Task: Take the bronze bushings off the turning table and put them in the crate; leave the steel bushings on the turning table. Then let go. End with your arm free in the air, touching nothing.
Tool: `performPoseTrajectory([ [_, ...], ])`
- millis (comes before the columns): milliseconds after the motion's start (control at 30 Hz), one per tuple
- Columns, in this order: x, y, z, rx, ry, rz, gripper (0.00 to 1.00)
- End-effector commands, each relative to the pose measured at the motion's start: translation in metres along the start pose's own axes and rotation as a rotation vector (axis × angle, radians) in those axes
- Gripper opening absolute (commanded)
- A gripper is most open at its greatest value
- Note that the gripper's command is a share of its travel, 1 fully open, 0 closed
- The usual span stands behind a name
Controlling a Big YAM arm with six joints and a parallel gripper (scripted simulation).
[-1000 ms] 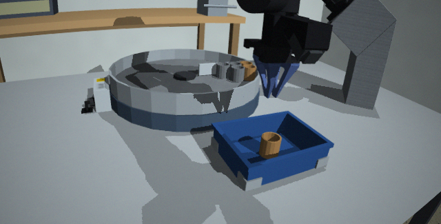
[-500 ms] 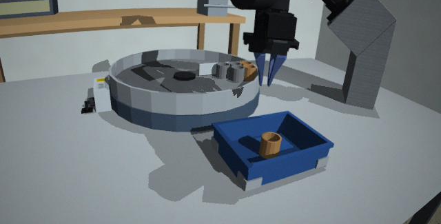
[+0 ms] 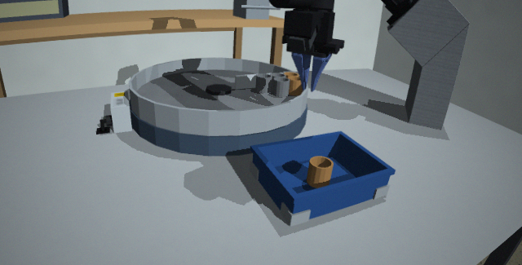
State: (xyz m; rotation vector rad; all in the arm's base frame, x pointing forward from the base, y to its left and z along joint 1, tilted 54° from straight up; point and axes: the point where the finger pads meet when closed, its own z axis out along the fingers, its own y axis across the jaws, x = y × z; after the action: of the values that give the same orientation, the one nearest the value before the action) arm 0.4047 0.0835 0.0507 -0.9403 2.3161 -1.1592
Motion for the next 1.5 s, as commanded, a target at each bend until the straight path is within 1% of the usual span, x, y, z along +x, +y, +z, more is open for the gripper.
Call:
performPoseTrajectory([
  [0,-0.001,-0.010,-0.003,0.005,-0.020,0.118,0.14],
  [33,0.008,-0.013,-0.003,0.005,-0.021,0.181,0.14],
  [500,0.061,-0.037,-0.002,0.005,-0.021,0.565,0.14],
  [567,0.061,-0.037,-0.002,0.005,-0.021,0.565,0.14],
  [633,0.075,-0.043,-0.002,0.005,-0.021,0.660,0.14],
  [1067,0.126,-0.066,-0.001,0.005,-0.023,1.028,0.14],
  [1167,0.127,-0.069,-0.002,0.005,-0.027,1.049,0.14],
  [1233,0.134,-0.069,-0.001,0.005,-0.022,1.082,0.14],
  [1367,0.139,-0.072,-0.001,0.005,-0.021,1.120,0.14],
  [1467,0.134,-0.076,-0.004,0.002,-0.038,1.130,0.14],
])
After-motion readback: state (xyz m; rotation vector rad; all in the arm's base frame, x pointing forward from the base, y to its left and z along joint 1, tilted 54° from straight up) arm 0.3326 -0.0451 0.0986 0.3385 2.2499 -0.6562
